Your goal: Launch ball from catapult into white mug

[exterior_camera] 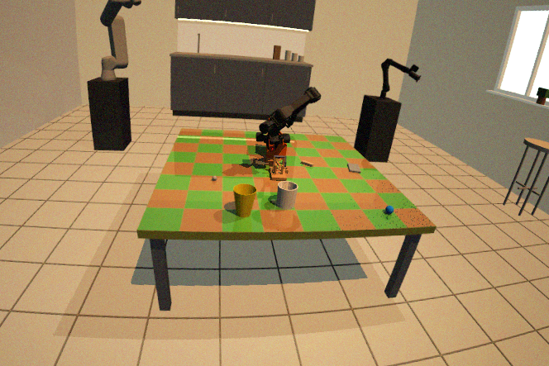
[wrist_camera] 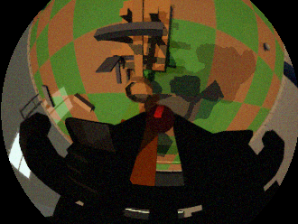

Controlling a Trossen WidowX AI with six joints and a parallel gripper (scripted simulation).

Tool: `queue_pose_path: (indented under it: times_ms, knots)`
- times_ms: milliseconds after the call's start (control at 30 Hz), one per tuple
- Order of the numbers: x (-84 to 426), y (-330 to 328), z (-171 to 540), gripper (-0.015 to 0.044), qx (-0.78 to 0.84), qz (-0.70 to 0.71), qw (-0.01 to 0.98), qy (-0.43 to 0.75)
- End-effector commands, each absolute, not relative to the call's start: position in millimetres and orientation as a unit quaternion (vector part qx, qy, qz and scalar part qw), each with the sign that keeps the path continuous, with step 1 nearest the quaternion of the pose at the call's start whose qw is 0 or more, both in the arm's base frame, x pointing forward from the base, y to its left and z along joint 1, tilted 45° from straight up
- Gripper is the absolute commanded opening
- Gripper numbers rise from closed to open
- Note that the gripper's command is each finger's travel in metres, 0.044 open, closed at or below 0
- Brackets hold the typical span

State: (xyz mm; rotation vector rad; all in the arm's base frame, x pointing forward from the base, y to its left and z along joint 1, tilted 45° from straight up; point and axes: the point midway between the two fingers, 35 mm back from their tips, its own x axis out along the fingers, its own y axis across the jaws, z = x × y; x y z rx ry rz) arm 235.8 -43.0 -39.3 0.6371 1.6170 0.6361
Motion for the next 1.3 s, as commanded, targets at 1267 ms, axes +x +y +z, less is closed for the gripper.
queue_pose_path:
  times_ms: [1267]
  knots:
    - [246, 8, -39, 0.0157, 0.263, 0.278, 0.57, 0.727]
